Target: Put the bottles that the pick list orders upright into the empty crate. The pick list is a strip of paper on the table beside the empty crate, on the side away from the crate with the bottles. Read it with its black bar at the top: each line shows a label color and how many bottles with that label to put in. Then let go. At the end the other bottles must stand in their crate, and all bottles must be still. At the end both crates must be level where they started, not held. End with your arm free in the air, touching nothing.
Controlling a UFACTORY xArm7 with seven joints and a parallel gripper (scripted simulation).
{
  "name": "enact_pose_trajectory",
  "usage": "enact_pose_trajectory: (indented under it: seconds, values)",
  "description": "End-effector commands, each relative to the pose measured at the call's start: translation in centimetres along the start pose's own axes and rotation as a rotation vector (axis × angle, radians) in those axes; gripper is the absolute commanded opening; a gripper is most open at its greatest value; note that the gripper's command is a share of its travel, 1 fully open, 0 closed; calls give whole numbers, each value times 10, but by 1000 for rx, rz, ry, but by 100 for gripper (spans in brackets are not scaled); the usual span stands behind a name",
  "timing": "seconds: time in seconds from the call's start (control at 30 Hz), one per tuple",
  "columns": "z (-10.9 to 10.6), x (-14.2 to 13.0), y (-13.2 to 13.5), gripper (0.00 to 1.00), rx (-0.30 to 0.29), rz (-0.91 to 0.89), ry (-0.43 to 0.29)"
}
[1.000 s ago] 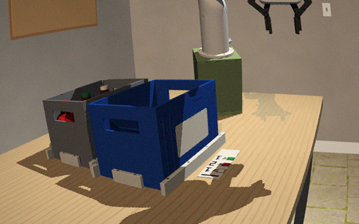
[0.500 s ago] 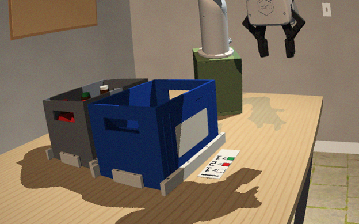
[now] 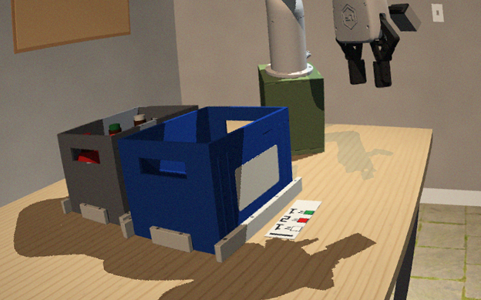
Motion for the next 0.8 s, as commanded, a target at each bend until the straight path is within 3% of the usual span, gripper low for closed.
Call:
enact_pose_trajectory:
  seconds: [0.0,0.77]
  values:
    - [0,0,3,65,28,125,-9]
    - [0,0,3,65,24,825,-18]
Point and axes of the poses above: the point where the finger pads meet when closed, its own z axis out along the fingers, its own y axis across the jaws, x = y × z, the point moved 5 cm from there along -z, back along the fingers, and after that the axes turned 13 degrees about -z, right-handed, at the moved point
